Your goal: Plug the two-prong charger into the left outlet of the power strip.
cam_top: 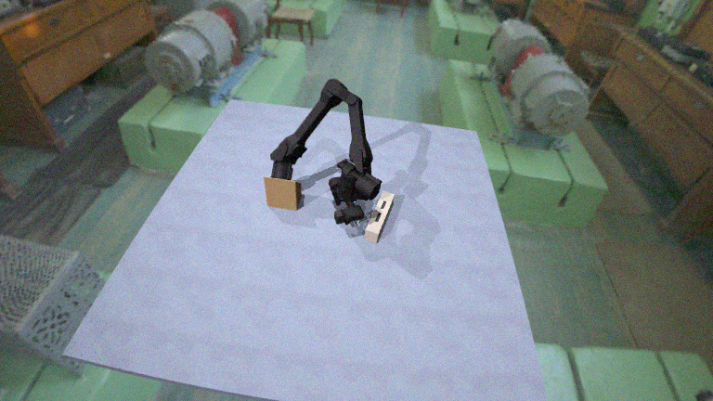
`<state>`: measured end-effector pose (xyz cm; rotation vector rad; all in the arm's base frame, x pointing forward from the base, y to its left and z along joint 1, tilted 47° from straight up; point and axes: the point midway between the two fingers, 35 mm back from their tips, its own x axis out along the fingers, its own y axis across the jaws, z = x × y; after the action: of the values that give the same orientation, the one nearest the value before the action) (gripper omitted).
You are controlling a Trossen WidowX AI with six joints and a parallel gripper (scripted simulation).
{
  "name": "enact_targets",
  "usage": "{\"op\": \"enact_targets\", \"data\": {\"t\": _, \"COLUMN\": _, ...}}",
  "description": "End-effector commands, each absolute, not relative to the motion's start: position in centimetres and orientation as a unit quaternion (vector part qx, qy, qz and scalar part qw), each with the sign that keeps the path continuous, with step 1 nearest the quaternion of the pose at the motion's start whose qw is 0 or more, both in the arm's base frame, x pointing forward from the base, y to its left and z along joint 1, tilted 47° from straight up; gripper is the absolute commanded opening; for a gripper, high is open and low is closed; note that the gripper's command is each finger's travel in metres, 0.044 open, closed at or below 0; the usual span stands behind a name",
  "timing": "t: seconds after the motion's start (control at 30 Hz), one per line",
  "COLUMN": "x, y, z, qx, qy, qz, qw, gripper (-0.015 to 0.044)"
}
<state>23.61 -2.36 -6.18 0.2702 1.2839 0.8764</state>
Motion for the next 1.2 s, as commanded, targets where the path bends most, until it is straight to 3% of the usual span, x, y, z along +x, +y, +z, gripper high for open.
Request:
{"op": "enact_targets", "data": {"t": 0.0, "x": 23.5, "y": -1.8, "z": -6.7, "qx": 0.127, "qy": 0.579, "qz": 0.394, "qw": 0.702, "gripper": 0.0440}}
{"op": "enact_targets", "data": {"t": 0.43, "x": 23.6, "y": -0.4, "z": -7.9, "qx": 0.128, "qy": 0.578, "qz": 0.395, "qw": 0.702, "gripper": 0.0440}}
{"op": "enact_targets", "data": {"t": 0.8, "x": 23.7, "y": -0.7, "z": -7.6, "qx": 0.122, "qy": 0.577, "qz": 0.395, "qw": 0.704, "gripper": 0.0151}}
{"op": "enact_targets", "data": {"t": 1.03, "x": 23.7, "y": -0.7, "z": -7.6, "qx": 0.122, "qy": 0.577, "qz": 0.395, "qw": 0.704, "gripper": 0.0105}}
{"op": "enact_targets", "data": {"t": 1.17, "x": 23.7, "y": -1.2, "z": -7.2, "qx": 0.123, "qy": 0.577, "qz": 0.395, "qw": 0.704, "gripper": 0.0000}}
